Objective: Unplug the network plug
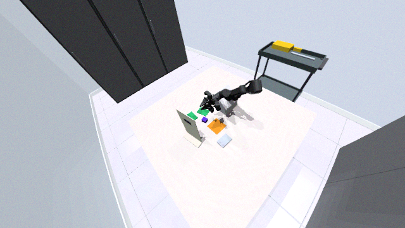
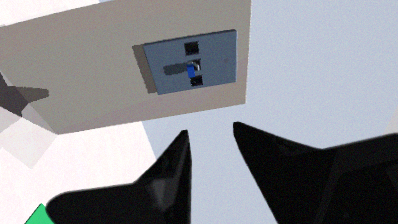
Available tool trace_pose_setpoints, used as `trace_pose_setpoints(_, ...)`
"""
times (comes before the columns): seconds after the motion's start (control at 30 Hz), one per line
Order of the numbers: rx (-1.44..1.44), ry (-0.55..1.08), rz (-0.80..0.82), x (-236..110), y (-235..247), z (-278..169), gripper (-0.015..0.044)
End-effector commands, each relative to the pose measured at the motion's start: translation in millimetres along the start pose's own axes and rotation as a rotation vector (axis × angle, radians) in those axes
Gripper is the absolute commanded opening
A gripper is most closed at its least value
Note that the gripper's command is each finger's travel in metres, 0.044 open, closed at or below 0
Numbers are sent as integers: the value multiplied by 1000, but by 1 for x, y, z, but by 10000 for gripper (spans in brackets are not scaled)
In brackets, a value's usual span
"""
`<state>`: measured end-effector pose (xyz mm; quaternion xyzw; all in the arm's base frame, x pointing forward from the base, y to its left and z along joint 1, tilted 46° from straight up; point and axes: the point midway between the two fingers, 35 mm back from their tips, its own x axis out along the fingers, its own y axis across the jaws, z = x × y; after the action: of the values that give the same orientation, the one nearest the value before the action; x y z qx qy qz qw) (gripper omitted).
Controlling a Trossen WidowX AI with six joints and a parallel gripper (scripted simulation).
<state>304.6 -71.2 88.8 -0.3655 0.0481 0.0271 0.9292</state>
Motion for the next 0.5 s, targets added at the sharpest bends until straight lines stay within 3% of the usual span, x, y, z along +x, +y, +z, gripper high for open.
trace_pose_setpoints(0.0, -14, 3, 8, 0, 4, -2, 156)
trace_pose_setpoints(0.47, -29, -13, -29, 54, 4, 14, 156)
